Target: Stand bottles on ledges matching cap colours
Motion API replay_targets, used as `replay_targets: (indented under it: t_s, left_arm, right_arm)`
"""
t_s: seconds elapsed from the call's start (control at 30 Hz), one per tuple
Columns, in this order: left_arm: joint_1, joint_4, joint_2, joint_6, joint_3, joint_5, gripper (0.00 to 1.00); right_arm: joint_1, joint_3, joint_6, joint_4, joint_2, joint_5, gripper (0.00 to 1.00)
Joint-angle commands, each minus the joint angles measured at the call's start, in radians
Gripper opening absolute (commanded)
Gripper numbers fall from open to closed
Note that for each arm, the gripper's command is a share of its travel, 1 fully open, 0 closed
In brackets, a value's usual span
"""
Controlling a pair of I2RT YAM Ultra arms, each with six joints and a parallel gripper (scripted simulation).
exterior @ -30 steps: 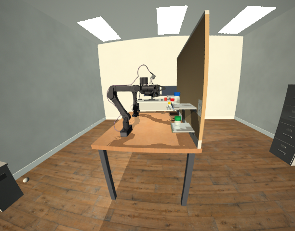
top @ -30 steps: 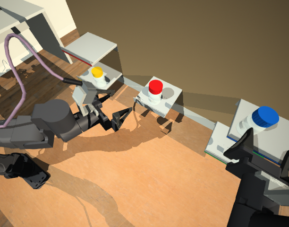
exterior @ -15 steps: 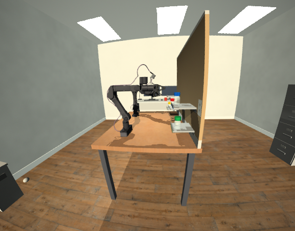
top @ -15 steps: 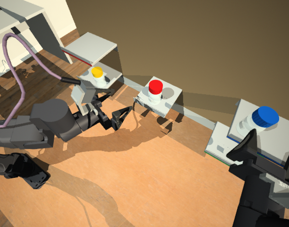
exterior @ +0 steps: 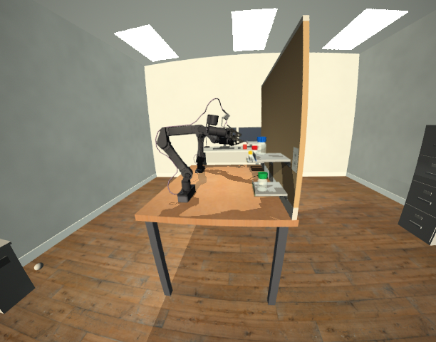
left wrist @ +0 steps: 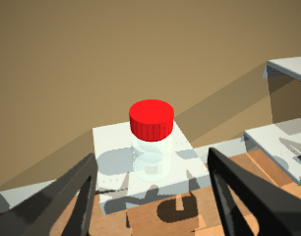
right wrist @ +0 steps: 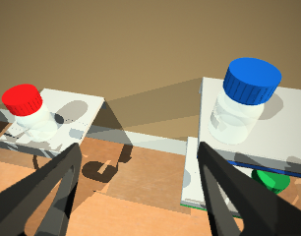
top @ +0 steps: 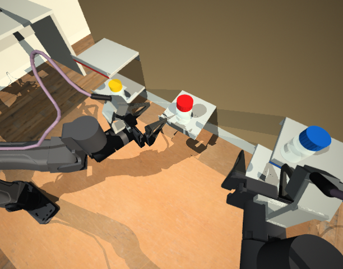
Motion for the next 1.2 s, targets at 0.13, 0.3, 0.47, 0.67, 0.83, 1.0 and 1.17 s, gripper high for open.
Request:
replay_targets:
  t_s: [0.13,0.3,0.47,0.67,0.83,1.0,1.17]
  left_arm:
    - [0.047,0.17,0.145,0.06,0.064,0.06,0.81]
    - [0.066,0.213,0.23,0.073,0.108,0.077,0.81]
    - [0.074,0.202,0.27,0.074,0.138,0.08,0.81]
    - [0.074,0.202,0.262,0.074,0.139,0.08,0.81]
    - [0.075,0.211,0.262,0.073,0.143,0.081,0.81]
    - [0.082,0.145,0.285,0.073,0.199,0.088,0.81]
    - [0.086,0.122,0.297,0.072,0.234,0.092,0.81]
  right_arm:
    - [0.192,0.086,0.007,-0.184,-0.085,-0.014,0.87]
    - [0.33,0.11,0.01,-0.269,-0.114,-0.01,0.87]
    - [0.429,0.128,0.013,-0.318,-0.134,-0.002,0.87]
    - [0.462,0.134,0.015,-0.31,-0.14,0.009,0.87]
    - [0.464,0.134,0.014,-0.311,-0.14,0.011,0.87]
    - [0.464,0.134,0.014,-0.311,-0.14,0.011,0.87]
    - [0.459,0.124,0.009,-0.311,-0.13,0.013,0.87]
